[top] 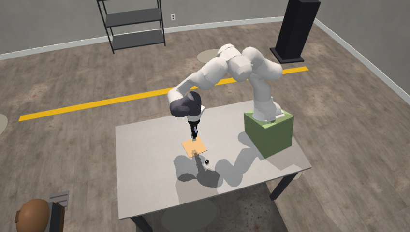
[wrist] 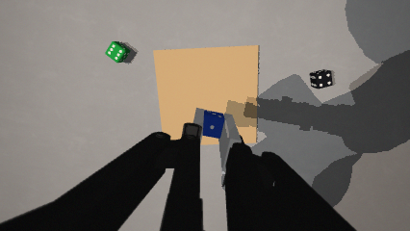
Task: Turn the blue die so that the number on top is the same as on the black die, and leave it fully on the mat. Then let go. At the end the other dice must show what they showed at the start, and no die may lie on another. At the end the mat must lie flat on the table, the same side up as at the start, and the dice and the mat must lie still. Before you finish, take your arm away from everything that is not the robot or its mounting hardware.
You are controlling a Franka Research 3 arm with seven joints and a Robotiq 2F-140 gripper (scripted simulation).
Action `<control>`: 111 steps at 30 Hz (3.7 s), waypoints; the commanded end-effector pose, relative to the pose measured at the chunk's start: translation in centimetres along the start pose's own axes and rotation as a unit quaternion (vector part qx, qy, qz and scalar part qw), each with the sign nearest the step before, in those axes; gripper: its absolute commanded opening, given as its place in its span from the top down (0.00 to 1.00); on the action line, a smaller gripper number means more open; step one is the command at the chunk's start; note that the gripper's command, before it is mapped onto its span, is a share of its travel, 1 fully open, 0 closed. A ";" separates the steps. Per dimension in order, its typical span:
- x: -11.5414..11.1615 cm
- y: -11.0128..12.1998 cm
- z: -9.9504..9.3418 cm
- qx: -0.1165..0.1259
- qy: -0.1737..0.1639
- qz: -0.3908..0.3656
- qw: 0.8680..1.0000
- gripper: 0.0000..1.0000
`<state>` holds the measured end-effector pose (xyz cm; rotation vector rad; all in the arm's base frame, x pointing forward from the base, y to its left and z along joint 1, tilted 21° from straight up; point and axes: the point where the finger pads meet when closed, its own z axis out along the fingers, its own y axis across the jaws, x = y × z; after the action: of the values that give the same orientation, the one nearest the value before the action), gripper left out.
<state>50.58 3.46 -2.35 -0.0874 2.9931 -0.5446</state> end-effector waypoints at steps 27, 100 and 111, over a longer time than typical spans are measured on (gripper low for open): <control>-0.6 4.5 0.9 -0.073 -0.007 0.226 0.971 0.91; -8.7 12.5 -0.6 -0.226 0.071 0.877 0.419 0.91; -9.6 12.3 -0.8 -0.227 0.085 0.916 0.319 0.91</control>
<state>59.12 16.30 -5.22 2.5763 1.3167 0.5936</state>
